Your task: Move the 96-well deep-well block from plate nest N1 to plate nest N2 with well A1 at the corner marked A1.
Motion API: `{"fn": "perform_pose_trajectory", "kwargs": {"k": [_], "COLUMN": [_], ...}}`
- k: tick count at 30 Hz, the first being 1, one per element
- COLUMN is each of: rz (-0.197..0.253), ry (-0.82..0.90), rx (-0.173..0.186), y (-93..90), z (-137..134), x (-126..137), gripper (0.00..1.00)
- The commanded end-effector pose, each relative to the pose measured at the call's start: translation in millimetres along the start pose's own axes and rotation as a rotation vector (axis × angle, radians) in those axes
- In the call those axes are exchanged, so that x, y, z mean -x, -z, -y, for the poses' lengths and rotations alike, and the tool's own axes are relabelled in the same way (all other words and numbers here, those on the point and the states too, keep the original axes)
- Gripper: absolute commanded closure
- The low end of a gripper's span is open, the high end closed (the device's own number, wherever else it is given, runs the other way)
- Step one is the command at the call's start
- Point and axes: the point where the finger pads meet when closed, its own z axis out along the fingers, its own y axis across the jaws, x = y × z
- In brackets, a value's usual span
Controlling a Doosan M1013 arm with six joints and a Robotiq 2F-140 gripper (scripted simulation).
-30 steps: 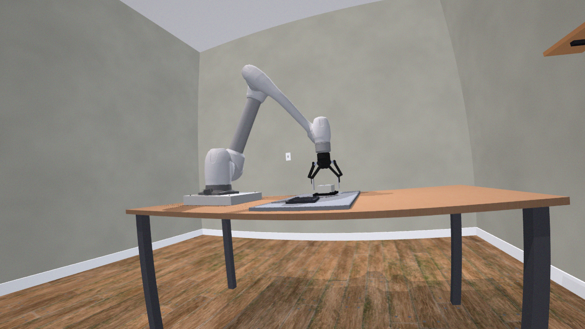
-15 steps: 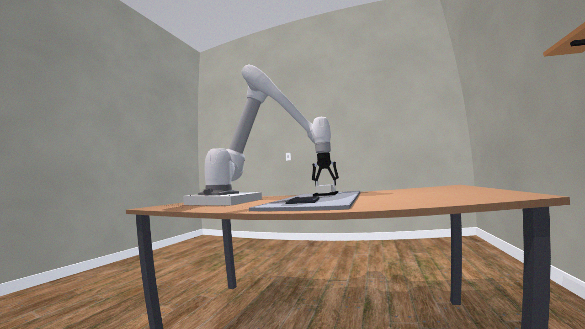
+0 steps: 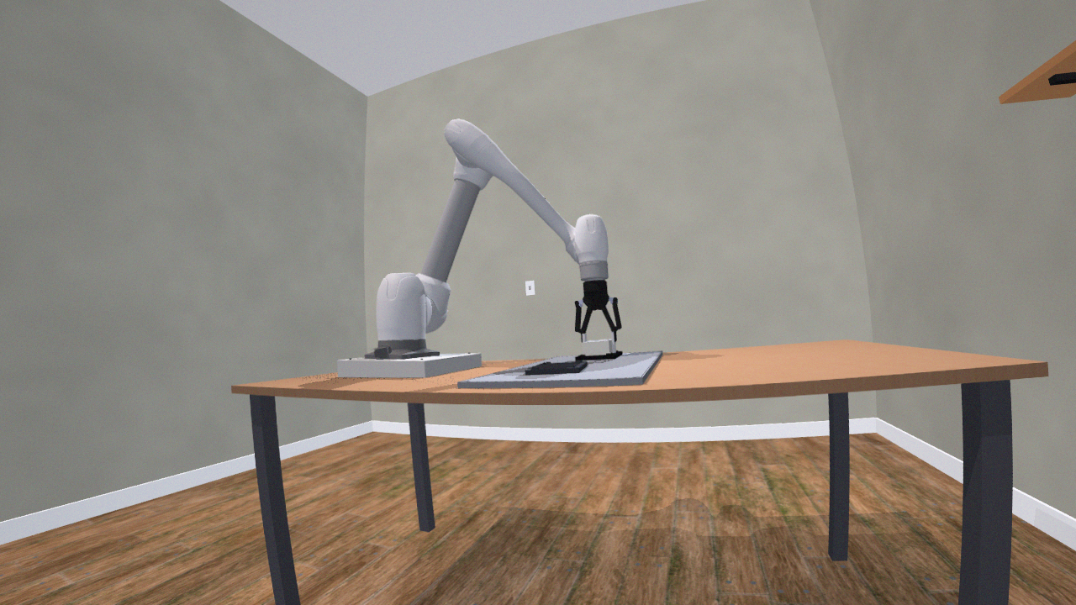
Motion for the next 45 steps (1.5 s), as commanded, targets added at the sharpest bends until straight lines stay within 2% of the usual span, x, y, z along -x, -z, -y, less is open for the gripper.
{"fn": "perform_pose_trajectory", "kwargs": {"k": [1,13,45], "rz": [0.000,0.000,0.000], "ry": [0.000,0.000,0.000], "rx": [0.000,0.000,0.000], "y": [-0.2,-0.2,46.5], "z": [0,0,0], "x": [0,0,0], "gripper": [1.00,1.00,1.00]}}
